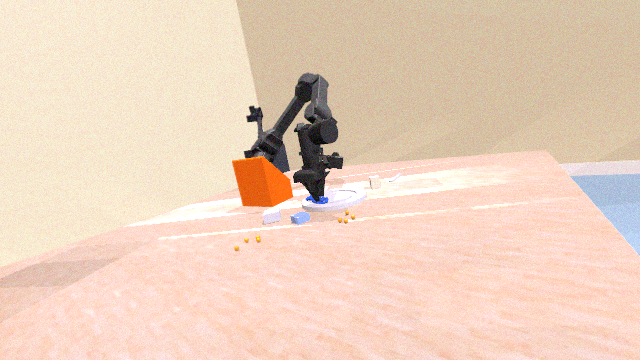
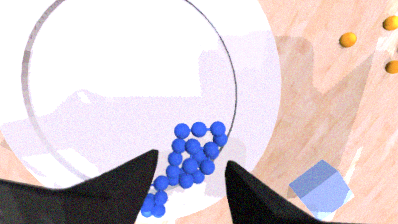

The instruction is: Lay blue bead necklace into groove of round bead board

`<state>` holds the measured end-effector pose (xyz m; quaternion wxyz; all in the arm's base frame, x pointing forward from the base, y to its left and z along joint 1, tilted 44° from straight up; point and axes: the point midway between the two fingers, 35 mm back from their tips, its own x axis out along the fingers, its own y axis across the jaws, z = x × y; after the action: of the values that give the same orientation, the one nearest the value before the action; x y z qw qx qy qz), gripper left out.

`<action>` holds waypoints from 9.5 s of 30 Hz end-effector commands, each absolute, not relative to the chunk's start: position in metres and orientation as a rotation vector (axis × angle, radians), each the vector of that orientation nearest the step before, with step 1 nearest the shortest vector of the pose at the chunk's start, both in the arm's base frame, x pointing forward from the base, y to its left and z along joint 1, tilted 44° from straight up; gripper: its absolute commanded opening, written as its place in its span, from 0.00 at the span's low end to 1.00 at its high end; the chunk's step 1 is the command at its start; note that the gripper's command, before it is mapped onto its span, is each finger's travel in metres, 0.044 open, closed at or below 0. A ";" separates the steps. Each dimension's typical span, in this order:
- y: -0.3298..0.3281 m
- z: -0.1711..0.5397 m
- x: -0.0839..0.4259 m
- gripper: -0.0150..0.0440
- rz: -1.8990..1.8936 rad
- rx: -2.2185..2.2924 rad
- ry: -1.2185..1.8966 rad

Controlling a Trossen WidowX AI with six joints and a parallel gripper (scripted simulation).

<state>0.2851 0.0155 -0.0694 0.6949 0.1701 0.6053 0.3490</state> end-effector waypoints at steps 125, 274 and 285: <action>0.037 -0.049 0.271 1.00 0.786 0.395 1.349; 0.011 -0.074 0.235 0.25 1.006 0.097 1.181; 0.014 -0.077 0.235 0.25 1.006 0.098 1.181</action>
<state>0.2374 0.0121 -0.0748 0.7143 0.0430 0.5307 0.4541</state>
